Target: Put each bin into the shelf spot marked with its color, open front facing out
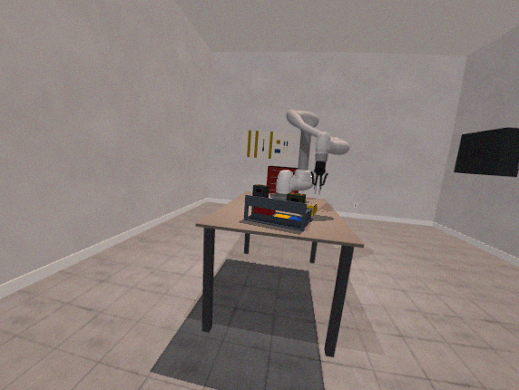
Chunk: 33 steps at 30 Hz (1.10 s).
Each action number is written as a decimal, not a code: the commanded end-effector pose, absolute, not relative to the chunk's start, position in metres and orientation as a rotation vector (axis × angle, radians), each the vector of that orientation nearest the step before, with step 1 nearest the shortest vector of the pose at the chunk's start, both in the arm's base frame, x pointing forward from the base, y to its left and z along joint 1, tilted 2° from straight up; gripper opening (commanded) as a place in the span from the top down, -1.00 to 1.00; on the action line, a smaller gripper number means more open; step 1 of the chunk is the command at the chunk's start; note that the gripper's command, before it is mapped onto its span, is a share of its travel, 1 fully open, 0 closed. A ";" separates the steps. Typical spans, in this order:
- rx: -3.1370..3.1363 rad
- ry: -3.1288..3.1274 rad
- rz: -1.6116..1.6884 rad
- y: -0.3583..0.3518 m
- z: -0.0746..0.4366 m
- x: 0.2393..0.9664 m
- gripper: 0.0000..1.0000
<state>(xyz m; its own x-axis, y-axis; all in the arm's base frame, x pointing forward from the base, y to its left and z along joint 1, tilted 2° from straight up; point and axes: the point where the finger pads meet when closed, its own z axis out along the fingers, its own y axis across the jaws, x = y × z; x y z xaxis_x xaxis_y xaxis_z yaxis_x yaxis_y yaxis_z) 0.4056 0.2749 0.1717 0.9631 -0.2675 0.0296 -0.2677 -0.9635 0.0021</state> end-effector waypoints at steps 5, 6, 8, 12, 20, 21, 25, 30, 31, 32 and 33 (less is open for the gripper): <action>3.107 -0.423 0.045 0.275 0.172 0.406 0.53; 3.107 -0.423 0.045 0.275 0.171 0.406 0.53; 3.107 -0.423 0.045 0.275 0.171 0.406 0.53; 3.107 -0.423 0.045 0.275 0.169 0.406 0.53; 3.107 -0.423 0.045 0.275 0.162 0.406 0.53; 3.107 -0.423 0.045 0.275 0.160 0.406 0.53; 3.107 -0.423 0.045 0.275 0.154 0.406 0.53; 3.107 -0.423 0.045 0.275 0.144 0.406 0.53; 3.107 -0.423 0.045 0.275 0.142 0.406 0.53; 3.107 -0.423 0.045 0.275 0.139 0.407 0.53; 3.107 -0.423 0.045 0.275 0.137 0.407 0.53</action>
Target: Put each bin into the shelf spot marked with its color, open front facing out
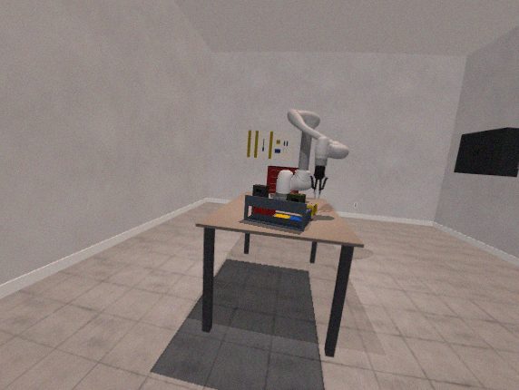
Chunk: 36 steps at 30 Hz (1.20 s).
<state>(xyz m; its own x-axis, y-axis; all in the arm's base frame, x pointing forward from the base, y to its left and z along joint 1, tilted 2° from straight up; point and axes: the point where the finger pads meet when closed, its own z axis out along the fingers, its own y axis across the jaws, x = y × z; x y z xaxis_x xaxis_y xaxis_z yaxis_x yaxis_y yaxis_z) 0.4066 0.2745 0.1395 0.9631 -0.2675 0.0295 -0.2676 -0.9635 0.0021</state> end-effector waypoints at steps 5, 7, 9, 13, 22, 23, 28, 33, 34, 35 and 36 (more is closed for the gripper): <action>3.107 -0.423 0.045 0.274 0.131 0.407 0.53; 3.107 -0.423 0.045 0.274 0.127 0.407 0.53; 3.107 -0.423 0.045 0.274 0.123 0.407 0.53; 3.107 -0.423 0.045 0.274 0.116 0.407 0.53; 3.107 -0.423 0.045 0.274 0.108 0.408 0.53; 3.107 -0.423 0.045 0.274 0.107 0.408 0.53; 3.107 -0.423 0.045 0.274 0.104 0.408 0.53; 3.107 -0.423 0.045 0.274 0.104 0.408 0.53; 3.107 -0.423 0.045 0.274 0.104 0.408 0.53; 3.107 -0.423 0.045 0.274 0.104 0.408 0.53; 3.107 -0.423 0.045 0.274 0.104 0.408 0.53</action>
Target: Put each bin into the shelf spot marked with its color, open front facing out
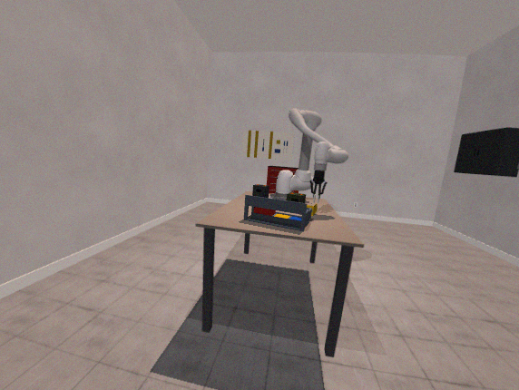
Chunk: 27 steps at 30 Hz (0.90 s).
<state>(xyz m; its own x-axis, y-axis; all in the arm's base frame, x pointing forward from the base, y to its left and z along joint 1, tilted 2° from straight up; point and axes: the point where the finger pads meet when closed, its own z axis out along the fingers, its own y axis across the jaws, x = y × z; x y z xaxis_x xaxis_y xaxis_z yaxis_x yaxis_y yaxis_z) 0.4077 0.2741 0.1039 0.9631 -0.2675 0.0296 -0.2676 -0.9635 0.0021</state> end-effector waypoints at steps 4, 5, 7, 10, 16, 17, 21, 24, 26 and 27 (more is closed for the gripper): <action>3.107 -0.423 0.045 0.274 0.104 0.408 0.53; 3.107 -0.423 0.045 0.274 0.104 0.408 0.53; 3.107 -0.423 0.045 0.274 0.104 0.408 0.53; 3.107 -0.423 0.045 0.274 0.104 0.408 0.53; 3.107 -0.423 0.045 0.274 0.104 0.408 0.53; 3.107 -0.423 0.045 0.274 0.104 0.408 0.53; 3.107 -0.423 0.045 0.274 0.104 0.408 0.53; 3.107 -0.423 0.045 0.274 0.103 0.408 0.53; 3.107 -0.423 0.045 0.274 0.102 0.408 0.53; 3.107 -0.423 0.045 0.274 0.101 0.408 0.53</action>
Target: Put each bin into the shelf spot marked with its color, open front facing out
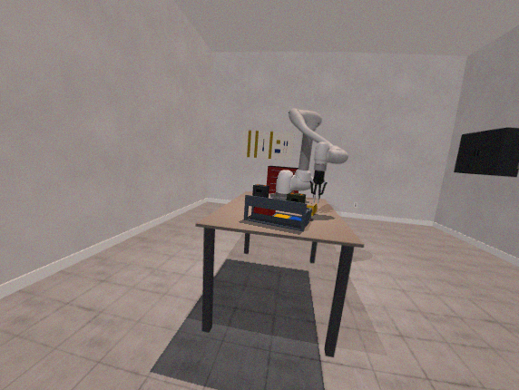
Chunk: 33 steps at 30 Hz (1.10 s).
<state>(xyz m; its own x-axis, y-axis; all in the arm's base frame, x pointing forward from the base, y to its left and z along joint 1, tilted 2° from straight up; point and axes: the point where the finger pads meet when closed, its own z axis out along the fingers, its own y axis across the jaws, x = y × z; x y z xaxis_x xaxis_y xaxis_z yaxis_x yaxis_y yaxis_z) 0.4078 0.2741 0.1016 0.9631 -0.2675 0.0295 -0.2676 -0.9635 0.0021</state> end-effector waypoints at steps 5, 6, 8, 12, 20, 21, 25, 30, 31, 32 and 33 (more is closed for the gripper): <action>3.107 -0.423 0.045 0.274 0.097 0.408 0.53; 3.107 -0.423 0.045 0.274 0.096 0.408 0.53; 3.107 -0.423 0.045 0.274 0.096 0.408 0.53; 3.107 -0.423 0.045 0.274 0.092 0.408 0.53; 3.107 -0.423 0.045 0.274 0.081 0.408 0.53; 3.107 -0.423 0.045 0.274 0.080 0.408 0.53; 3.107 -0.423 0.045 0.274 0.077 0.408 0.53; 3.107 -0.423 0.045 0.274 0.071 0.409 0.53; 3.107 -0.423 0.045 0.274 0.070 0.409 0.53; 3.107 -0.423 0.045 0.274 0.069 0.409 0.53; 3.107 -0.423 0.045 0.274 0.068 0.409 0.53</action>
